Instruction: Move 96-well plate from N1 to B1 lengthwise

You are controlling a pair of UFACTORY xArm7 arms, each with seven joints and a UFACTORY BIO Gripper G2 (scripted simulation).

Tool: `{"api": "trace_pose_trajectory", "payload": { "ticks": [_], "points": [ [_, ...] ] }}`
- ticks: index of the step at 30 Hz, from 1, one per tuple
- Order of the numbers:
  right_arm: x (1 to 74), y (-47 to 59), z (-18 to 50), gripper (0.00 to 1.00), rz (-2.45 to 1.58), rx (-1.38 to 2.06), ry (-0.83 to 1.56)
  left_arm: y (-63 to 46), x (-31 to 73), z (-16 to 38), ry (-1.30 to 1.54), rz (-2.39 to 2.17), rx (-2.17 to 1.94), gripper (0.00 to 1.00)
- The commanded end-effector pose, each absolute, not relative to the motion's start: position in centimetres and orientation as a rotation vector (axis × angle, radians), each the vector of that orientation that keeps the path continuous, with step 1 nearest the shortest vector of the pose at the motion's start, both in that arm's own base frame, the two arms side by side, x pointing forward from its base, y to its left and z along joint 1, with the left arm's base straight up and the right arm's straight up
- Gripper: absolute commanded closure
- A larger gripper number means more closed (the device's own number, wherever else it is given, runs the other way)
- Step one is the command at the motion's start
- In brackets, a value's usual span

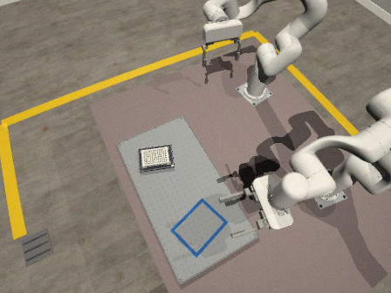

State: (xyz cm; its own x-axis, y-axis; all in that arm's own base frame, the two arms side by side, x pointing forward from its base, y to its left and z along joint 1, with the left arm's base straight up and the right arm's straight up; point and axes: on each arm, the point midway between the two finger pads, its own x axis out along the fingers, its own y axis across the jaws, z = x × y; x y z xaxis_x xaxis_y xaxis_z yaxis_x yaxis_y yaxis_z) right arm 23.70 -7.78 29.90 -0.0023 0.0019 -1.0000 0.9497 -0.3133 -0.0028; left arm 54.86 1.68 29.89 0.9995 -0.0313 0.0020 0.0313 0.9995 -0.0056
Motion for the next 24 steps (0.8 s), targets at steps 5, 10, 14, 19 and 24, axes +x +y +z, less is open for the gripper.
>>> {"api": "trace_pose_trajectory", "payload": {
  "ticks": [5,10,14,19,24],
  "points": [
    [23.7,-7.8,30.0,0.0,-1.44,1.44,1.041,0.0,53.1,30.2,-0.004,0.0,0.0,0.63],
    [23.7,-7.8,30.0,0.0,-1.44,1.44,1.041,0.0,53.1,30.2,-0.004,0.0,0.0,0.63],
    [23.7,-7.8,30.0,0.0,-1.44,1.44,1.041,0.0,53.1,30.2,-0.004,0.0,0.0,0.63],
    [23.7,-7.8,30.0,0.0,-1.44,1.44,1.041,-1.7,53.9,29.4,-0.004,-0.133,0.001,0.63],
    [23.7,-7.8,30.0,0.0,-1.44,1.44,1.041,-3.7,54.9,28.5,-0.004,-0.149,0.0,0.63]
  ]
}}
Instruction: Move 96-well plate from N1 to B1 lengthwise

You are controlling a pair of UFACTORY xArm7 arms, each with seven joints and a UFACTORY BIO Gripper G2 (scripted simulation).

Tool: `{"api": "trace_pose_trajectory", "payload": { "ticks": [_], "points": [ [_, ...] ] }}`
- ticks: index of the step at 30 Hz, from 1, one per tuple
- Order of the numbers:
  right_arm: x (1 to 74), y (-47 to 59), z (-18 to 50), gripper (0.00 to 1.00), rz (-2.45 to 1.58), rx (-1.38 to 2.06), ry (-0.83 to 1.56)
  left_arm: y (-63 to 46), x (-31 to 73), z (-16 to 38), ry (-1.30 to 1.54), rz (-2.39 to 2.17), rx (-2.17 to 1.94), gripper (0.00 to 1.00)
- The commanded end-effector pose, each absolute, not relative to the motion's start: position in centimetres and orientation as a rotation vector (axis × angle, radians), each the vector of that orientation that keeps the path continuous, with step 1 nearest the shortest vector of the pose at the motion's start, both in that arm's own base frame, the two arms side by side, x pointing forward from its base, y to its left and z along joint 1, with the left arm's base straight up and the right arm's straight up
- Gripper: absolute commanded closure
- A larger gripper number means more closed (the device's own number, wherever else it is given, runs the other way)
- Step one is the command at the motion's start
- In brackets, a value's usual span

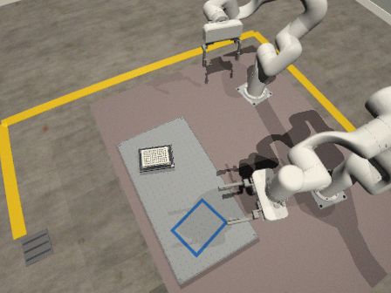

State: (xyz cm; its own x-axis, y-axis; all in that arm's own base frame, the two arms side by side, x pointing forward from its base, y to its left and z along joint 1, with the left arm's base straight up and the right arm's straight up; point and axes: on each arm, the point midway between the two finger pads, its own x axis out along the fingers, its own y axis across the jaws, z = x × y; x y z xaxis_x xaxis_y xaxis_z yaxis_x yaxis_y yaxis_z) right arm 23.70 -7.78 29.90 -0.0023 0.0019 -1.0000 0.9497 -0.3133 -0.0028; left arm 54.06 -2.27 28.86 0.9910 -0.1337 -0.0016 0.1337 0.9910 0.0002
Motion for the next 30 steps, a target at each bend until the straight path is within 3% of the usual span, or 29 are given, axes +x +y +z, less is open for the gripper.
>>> {"api": "trace_pose_trajectory", "payload": {
  "ticks": [1,30],
  "points": [
    [23.7,-7.8,30.0,0.0,-1.44,1.44,1.041,-4.1,55.2,28.3,-0.004,-0.149,0.0,0.63],
    [23.7,-7.8,30.0,0.0,-1.44,1.44,1.041,-14.5,60.4,23.6,-0.004,-0.149,0.0,0.63]
  ]
}}
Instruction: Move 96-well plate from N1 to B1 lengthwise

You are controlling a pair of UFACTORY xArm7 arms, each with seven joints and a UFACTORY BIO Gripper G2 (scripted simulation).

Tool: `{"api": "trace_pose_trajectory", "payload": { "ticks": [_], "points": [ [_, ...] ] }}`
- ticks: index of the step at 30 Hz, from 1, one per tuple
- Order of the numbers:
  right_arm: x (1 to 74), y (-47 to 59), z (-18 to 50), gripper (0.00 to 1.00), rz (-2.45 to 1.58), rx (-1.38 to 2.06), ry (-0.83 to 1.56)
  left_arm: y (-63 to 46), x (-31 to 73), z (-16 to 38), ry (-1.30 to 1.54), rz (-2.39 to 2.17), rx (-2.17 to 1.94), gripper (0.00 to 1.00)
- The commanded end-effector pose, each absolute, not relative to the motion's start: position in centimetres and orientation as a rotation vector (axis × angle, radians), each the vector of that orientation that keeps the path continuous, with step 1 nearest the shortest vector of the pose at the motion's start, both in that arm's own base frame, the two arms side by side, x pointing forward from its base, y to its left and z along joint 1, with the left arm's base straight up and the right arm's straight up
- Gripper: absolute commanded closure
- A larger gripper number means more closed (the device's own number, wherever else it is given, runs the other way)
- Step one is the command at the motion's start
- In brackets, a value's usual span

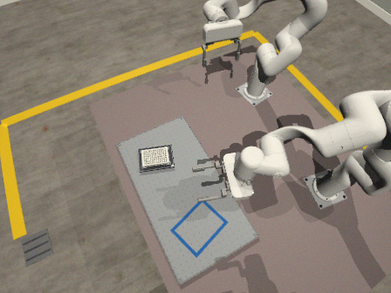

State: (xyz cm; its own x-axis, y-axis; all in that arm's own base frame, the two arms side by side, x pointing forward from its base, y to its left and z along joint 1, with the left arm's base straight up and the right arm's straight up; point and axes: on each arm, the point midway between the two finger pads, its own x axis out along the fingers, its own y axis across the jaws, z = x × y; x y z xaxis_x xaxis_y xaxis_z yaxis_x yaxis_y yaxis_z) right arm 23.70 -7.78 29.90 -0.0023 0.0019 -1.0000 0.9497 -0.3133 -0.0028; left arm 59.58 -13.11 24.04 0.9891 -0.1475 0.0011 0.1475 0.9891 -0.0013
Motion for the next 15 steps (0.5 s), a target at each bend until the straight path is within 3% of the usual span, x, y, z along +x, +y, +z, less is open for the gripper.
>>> {"api": "trace_pose_trajectory", "payload": {
  "ticks": [1,15],
  "points": [
    [23.7,-7.8,30.0,0.0,-1.44,1.44,1.041,-14.9,60.6,23.4,-0.004,-0.149,0.0,0.63],
    [23.7,-7.8,30.0,0.0,-1.44,1.44,1.041,-19.9,63.1,21.2,-0.004,-0.149,-0.001,0.63]
  ]
}}
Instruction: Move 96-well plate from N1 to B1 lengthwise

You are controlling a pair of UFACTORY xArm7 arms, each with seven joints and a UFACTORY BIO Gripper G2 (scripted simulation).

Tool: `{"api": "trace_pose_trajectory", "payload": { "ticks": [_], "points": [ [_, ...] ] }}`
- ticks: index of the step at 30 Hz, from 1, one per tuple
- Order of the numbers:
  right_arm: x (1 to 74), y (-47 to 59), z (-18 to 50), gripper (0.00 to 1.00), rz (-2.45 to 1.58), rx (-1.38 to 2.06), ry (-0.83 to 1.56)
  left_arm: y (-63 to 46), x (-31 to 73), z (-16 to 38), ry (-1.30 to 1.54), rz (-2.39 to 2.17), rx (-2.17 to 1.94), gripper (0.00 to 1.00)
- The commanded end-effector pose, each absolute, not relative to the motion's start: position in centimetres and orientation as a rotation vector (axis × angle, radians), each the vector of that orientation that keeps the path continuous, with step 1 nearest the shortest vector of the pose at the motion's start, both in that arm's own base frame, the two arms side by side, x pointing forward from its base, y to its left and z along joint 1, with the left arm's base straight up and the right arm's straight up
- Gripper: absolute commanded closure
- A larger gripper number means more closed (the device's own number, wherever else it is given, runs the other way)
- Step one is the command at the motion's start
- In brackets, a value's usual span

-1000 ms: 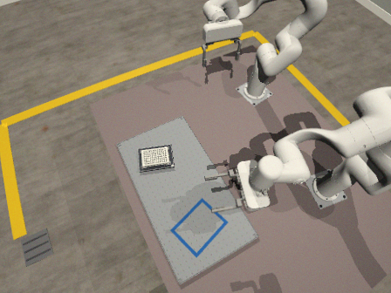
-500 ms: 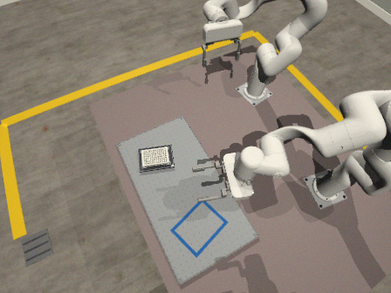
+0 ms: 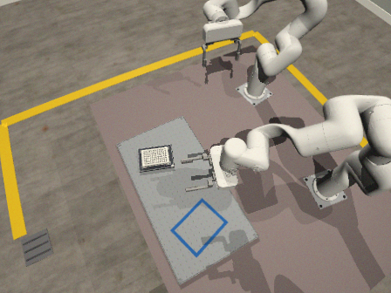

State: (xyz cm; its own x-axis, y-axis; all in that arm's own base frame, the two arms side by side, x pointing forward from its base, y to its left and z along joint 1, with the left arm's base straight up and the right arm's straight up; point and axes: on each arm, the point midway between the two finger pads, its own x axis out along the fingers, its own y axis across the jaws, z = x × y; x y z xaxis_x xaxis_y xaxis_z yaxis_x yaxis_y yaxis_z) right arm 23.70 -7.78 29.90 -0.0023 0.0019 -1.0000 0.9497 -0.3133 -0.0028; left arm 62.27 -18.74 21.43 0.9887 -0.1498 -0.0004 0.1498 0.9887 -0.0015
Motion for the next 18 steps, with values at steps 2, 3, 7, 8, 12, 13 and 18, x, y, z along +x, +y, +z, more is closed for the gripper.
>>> {"api": "trace_pose_trajectory", "payload": {
  "ticks": [2,3,7,8,12,13,18],
  "points": [
    [23.7,-7.8,30.0,0.0,-1.44,1.44,1.041,-20.7,63.5,20.8,-0.004,-0.149,-0.001,0.63],
    [23.7,-7.8,30.0,0.0,-1.44,1.44,1.041,-21.1,63.7,20.6,-0.004,-0.149,-0.001,0.63],
    [23.7,-7.8,30.0,0.0,-1.44,1.44,1.041,-22.8,64.5,19.9,-0.004,-0.149,-0.001,0.63],
    [23.7,-7.8,30.0,0.0,-1.44,1.44,1.041,-23.2,64.7,19.7,-0.004,-0.149,-0.001,0.63],
    [23.7,-7.8,30.0,0.0,-1.44,1.44,1.041,-24.9,65.6,19.0,-0.005,-0.149,-0.001,0.63],
    [23.7,-7.8,30.0,0.0,-1.44,1.44,1.041,-24.9,65.6,19.0,-0.005,-0.149,-0.001,0.63],
    [23.7,-7.8,30.0,0.0,-1.44,1.44,1.041,-26.5,66.4,18.2,-0.005,-0.149,-0.001,0.63]
  ]
}}
